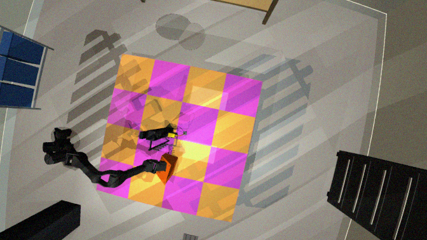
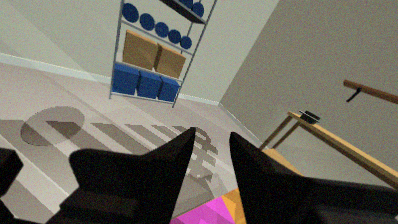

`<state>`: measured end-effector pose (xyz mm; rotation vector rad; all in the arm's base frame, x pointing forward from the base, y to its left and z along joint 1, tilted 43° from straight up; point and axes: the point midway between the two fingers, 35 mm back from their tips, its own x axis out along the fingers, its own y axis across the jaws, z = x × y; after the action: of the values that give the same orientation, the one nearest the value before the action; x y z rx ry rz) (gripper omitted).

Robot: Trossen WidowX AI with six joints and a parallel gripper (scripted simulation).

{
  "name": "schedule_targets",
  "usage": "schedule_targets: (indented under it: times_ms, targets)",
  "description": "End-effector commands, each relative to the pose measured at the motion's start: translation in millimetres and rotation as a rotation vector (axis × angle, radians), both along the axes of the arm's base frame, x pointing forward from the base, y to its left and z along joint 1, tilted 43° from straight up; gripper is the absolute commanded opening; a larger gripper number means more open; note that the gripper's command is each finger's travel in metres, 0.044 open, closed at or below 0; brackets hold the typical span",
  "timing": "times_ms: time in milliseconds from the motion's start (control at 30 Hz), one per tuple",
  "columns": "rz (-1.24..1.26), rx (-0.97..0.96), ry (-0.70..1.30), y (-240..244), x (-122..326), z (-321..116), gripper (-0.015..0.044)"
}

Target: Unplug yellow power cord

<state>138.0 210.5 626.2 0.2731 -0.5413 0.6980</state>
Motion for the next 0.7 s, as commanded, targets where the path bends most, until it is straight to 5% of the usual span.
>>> schedule_targets:
  times_ms: [0,333,667]
  targets:
    - [-0.054,-0.112,0.045,21.1,33.7,-27.4,0.016]
    - [-0.186,-0.384,0.294,37.5,146.1,-127.4,0.016]
    - [-0.301,-0.492,0.743,-29.3,252.6,-252.8,0.016]
